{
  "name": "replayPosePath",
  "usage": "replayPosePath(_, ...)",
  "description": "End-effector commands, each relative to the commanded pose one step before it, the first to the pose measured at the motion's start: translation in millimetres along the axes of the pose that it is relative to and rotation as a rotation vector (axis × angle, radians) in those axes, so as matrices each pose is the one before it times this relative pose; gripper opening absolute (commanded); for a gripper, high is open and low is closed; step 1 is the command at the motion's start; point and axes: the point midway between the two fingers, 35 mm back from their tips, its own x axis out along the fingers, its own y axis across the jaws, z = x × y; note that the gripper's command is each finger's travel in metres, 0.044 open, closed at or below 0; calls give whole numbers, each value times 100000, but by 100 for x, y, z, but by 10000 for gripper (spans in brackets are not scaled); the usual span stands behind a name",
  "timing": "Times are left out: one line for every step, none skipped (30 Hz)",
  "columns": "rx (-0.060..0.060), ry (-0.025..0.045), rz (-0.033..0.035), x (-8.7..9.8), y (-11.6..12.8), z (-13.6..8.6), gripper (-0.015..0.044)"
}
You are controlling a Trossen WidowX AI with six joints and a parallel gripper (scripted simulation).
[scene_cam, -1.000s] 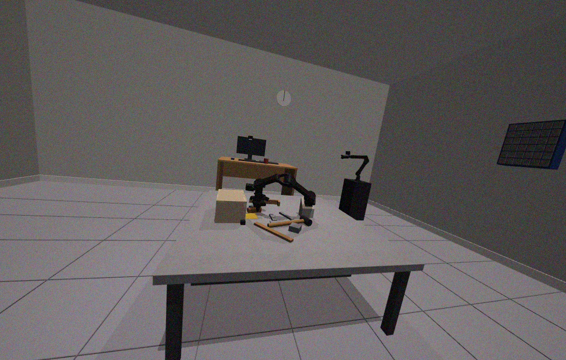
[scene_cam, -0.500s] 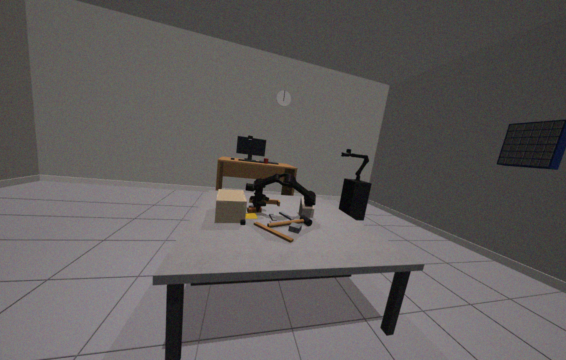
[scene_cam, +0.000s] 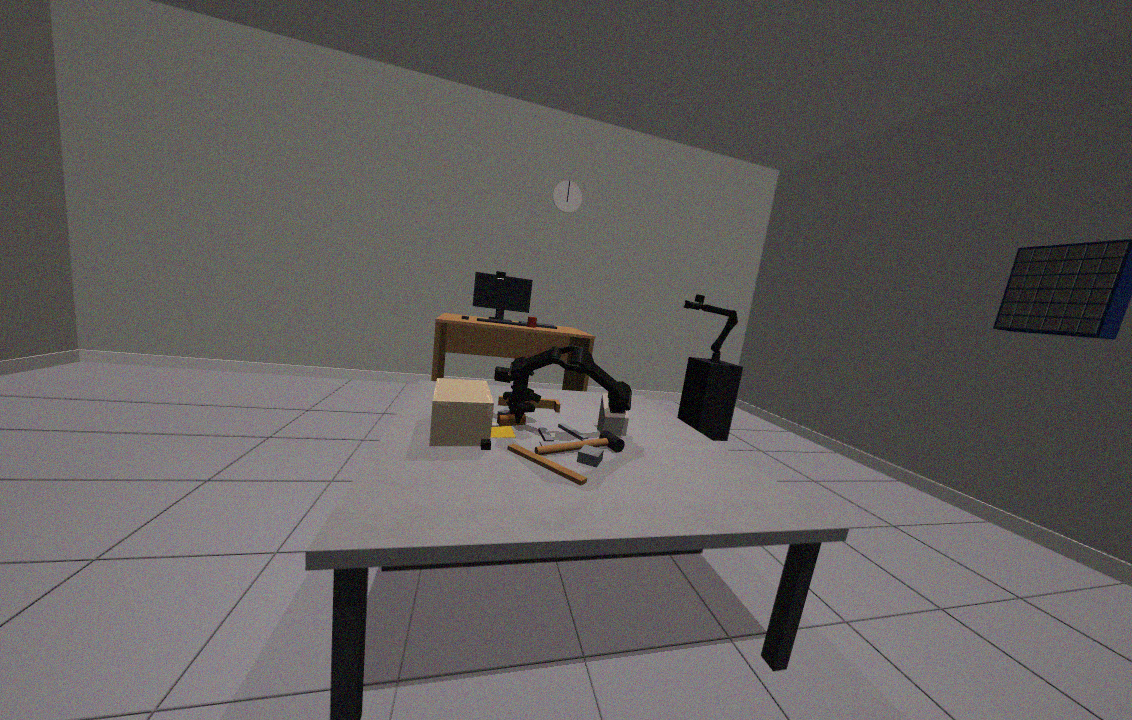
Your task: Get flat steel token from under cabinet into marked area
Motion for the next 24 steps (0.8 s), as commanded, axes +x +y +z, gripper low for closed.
replayPosePath(-13,-85,-641,77,-91,753,0)
replayPosePath(3,-3,1,1,10,107,0)
replayPosePath(3,-3,1,1,10,106,0)
replayPosePath(3,-3,1,1,10,112,0)
replayPosePath(3,-3,1,1,10,112,0)
replayPosePath(3,-3,1,1,10,112,0)
replayPosePath(3,-3,1,1,10,111,0)
replayPosePath(3,-3,1,1,9,111,0)
replayPosePath(3,-3,1,1,9,111,0)
replayPosePath(3,-3,1,1,9,110,0)
replayPosePath(3,-3,1,1,9,110,0)
replayPosePath(3,-3,1,1,9,110,0)
replayPosePath(3,-3,1,1,8,109,0)
replayPosePath(3,-3,1,1,9,116,0)
replayPosePath(3,-3,1,1,8,116,0)
replayPosePath(3,-3,1,1,8,116,0)
replayPosePath(3,-3,1,1,8,115,0)
replayPosePath(3,-3,1,1,8,115,0)
replayPosePath(3,-3,1,1,8,114,0)
replayPosePath(3,-3,1,1,8,114,0)
replayPosePath(3,-3,1,0,8,114,0)
replayPosePath(3,-3,1,0,7,114,0)
replayPosePath(3,-3,1,0,7,113,0)
replayPosePath(3,-3,1,0,7,113,0)
